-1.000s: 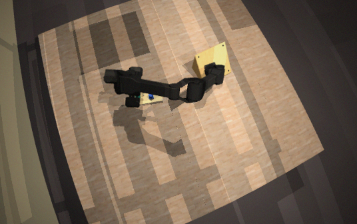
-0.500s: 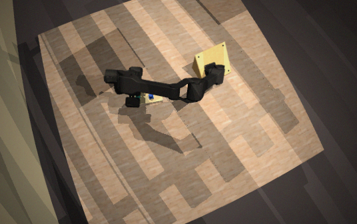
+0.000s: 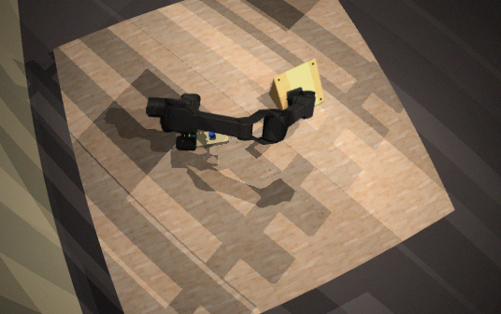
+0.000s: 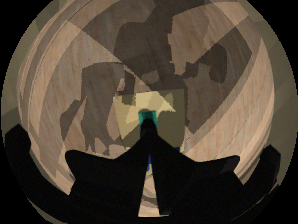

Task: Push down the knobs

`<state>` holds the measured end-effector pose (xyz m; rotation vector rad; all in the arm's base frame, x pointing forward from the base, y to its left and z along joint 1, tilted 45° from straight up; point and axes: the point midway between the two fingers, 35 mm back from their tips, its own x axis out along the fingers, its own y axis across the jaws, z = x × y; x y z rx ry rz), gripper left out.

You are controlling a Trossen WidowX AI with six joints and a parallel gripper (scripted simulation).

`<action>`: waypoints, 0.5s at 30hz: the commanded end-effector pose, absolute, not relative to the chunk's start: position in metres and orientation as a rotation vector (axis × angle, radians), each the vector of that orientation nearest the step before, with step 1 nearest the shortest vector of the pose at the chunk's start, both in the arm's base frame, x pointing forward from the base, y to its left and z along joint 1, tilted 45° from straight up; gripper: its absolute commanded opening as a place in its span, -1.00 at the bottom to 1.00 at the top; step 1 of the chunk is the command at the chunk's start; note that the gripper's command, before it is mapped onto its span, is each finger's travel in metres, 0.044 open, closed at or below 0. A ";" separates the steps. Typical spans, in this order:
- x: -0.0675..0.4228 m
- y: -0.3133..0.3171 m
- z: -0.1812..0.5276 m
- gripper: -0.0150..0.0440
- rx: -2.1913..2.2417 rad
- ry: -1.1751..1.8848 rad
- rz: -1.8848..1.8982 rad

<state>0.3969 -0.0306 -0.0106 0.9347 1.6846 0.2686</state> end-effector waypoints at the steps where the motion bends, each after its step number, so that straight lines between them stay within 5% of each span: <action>1: 0.398 -0.022 -0.015 -0.49 0.928 1.693 0.280; 15: 0.398 -0.021 -0.017 -0.49 0.928 1.693 0.280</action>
